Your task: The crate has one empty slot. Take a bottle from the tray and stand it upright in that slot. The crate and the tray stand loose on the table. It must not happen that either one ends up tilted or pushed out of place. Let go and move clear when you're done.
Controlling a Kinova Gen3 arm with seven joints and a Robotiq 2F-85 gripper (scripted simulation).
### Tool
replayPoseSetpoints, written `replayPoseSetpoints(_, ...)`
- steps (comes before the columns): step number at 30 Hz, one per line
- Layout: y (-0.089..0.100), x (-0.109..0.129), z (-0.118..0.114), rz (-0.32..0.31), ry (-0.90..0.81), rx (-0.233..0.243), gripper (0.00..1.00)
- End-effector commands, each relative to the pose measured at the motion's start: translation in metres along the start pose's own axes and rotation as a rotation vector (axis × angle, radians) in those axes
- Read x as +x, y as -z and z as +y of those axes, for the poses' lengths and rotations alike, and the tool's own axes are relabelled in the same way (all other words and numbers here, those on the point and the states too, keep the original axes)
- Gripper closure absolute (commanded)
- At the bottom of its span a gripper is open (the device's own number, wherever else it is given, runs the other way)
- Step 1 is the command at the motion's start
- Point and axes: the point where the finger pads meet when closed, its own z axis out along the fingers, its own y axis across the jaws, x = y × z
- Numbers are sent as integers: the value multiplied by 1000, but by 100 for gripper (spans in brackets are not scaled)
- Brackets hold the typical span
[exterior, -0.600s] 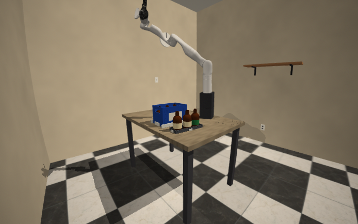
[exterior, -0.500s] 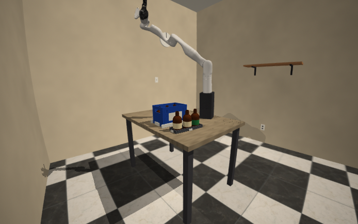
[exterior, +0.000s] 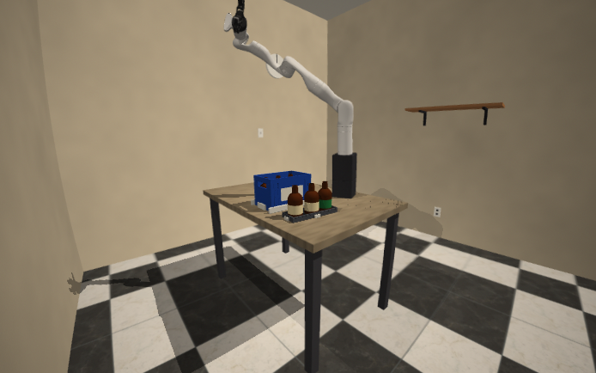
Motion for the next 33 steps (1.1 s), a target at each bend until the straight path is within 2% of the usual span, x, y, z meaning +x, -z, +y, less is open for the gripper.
replayPoseSetpoints(1, 0, 0, -1, 0, 2, 0, 0)
replayPoseSetpoints(7, -4, 1, 7, 3, 1, -16, 0)
replayPoseSetpoints(11, -12, 5, 24, 10, -2, -51, 0)
replayPoseSetpoints(14, -21, 8, 46, 16, -4, -95, 0)
replayPoseSetpoints(16, -21, 8, 46, 16, -4, -95, 0)
replayPoseSetpoints(22, -41, 13, 116, 28, 0, -233, 0)
replayPoseSetpoints(25, -50, 11, 164, 28, 10, -329, 0)
replayPoseSetpoints(29, -55, 3, 239, 13, 38, -480, 0)
replayPoseSetpoints(30, -55, 3, 239, 13, 38, -480, 0)
replayPoseSetpoints(31, -54, -1, 260, 6, 48, -521, 0)
replayPoseSetpoints(33, -54, -1, 260, 6, 48, -521, 0)
